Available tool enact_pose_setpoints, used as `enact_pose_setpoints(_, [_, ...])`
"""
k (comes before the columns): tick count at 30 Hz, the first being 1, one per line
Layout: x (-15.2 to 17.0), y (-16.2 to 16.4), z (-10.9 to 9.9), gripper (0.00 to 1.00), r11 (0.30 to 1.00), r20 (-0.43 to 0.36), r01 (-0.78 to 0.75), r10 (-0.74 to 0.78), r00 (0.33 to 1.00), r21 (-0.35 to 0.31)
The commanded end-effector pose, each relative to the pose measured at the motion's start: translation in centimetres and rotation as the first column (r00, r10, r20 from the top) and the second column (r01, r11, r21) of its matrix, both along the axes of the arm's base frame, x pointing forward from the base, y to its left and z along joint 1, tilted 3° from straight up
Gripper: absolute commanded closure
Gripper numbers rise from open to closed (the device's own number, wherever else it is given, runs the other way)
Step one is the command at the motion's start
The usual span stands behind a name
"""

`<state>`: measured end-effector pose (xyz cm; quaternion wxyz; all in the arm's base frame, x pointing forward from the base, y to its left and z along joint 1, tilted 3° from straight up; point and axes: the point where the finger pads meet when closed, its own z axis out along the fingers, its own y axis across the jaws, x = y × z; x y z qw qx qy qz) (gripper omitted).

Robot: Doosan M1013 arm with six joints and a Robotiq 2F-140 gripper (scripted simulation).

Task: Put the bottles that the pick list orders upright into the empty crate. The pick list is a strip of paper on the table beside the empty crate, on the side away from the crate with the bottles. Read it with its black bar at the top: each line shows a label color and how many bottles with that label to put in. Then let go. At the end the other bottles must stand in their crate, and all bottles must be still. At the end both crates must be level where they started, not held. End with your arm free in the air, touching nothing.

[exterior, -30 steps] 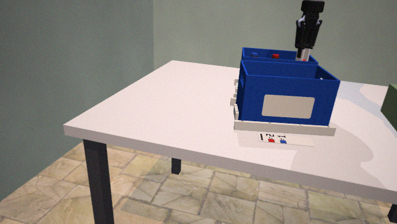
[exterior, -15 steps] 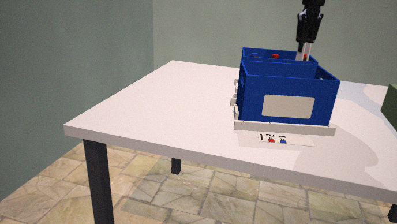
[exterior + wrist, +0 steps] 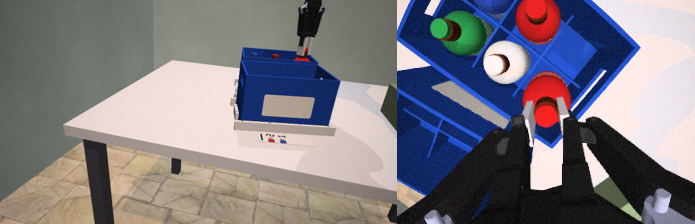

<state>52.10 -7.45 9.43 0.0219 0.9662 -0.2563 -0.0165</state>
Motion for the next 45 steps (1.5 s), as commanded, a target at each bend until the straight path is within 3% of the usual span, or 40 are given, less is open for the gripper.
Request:
enact_pose_setpoints(1, [0.0, 0.0, 0.4, 1.00, 1.000, 0.000, 0.000, 0.000, 1.000, 0.000])
enact_pose_setpoints(45, [0.3, 0.2, 6.8, 1.00, 1.000, 0.000, 0.000, 0.000, 1.000, 0.000])
